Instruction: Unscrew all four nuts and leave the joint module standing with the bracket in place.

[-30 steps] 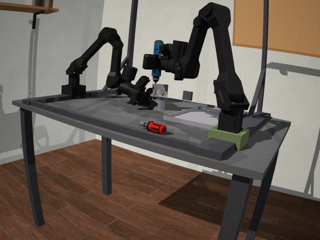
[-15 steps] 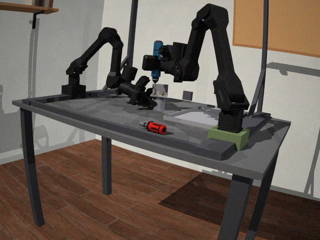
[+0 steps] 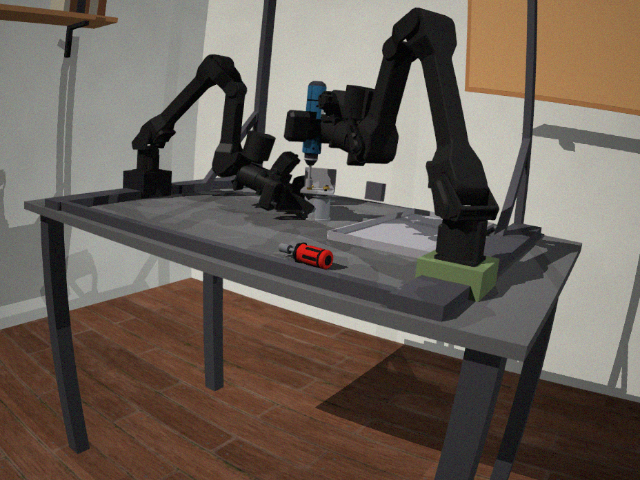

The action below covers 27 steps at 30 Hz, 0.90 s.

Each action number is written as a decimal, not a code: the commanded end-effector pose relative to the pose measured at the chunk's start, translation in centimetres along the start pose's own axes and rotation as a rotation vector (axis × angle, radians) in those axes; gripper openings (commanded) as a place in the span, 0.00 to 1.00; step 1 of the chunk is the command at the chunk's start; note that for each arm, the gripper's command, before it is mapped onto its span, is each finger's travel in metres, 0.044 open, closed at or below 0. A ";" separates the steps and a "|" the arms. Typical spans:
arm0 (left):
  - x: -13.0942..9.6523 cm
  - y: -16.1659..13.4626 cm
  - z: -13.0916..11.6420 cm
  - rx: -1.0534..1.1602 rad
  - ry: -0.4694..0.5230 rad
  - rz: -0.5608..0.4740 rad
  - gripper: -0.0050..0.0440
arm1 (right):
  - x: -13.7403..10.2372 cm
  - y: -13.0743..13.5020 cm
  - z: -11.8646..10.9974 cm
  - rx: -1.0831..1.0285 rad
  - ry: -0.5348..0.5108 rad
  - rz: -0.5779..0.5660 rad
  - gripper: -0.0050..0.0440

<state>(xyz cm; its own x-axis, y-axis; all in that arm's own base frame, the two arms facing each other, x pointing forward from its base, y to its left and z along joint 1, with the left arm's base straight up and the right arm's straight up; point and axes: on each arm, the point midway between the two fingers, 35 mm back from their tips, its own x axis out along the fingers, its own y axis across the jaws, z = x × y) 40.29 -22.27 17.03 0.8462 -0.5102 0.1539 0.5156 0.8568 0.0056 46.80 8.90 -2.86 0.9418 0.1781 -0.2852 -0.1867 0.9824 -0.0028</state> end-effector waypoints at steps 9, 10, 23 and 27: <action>-0.8 -0.1 -3.5 -0.002 0.050 -0.004 0.43 | 0.1 0.0 1.6 0.003 -0.038 0.001 0.59; -0.8 -0.1 -3.6 -0.002 0.050 -0.004 0.43 | 0.1 0.0 1.6 0.003 -0.038 0.001 0.59; -0.2 -0.1 -2.9 -0.001 0.031 -0.003 0.43 | 0.1 0.0 1.6 0.003 -0.038 0.001 0.59; -0.2 -0.1 -2.9 -0.001 0.031 -0.003 0.43 | 0.1 0.0 1.6 0.003 -0.038 0.001 0.59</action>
<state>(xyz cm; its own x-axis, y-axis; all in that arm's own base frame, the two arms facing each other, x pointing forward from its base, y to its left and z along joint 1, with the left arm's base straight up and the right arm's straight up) 40.27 -22.48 16.40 0.8381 -0.5108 0.1916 0.5192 0.8546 0.0069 46.80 8.90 -2.86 0.9417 0.1783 -0.2853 -0.1868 0.9824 -0.0028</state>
